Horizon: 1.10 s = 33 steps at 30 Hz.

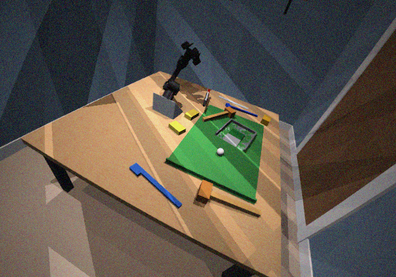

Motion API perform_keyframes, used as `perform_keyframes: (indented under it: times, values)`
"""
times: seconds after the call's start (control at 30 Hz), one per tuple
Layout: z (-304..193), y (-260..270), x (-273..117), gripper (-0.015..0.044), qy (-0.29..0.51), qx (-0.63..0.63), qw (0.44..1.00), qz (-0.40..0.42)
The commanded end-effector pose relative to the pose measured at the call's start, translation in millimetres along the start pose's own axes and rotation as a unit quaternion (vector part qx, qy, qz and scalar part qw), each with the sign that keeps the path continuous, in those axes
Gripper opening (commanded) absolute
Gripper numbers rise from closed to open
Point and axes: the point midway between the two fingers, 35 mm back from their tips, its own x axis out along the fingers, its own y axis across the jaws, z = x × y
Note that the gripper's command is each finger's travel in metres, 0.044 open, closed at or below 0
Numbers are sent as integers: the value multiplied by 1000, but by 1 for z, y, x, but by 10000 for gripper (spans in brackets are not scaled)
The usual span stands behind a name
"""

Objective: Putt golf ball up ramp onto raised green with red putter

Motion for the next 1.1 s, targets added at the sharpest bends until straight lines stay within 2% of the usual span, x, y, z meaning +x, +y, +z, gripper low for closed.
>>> perform_keyframes:
  times: [0.0, 0.07, 0.23, 0.33, 0.47, 0.7, 0.9, 0.97, 1.07]
  values:
    - [-1, 1, 3, 426, 2, -3, 1000, 7]
    - [-6, 9, 24, 440, 19, -26, 998, 62]
    - [-30, 58, 88, 440, 47, -112, 953, 278]
    - [-45, 98, 110, 440, 40, -155, 899, 407]
    - [-67, 161, 119, 440, 4, -200, 793, 576]
    - [-102, 259, 77, 440, -99, -211, 553, 800]
    - [-131, 311, 5, 440, -186, -151, 336, 911]
    - [-137, 317, -11, 440, -200, -132, 294, 925]
    - [-139, 318, -12, 440, -202, -130, 289, 927]
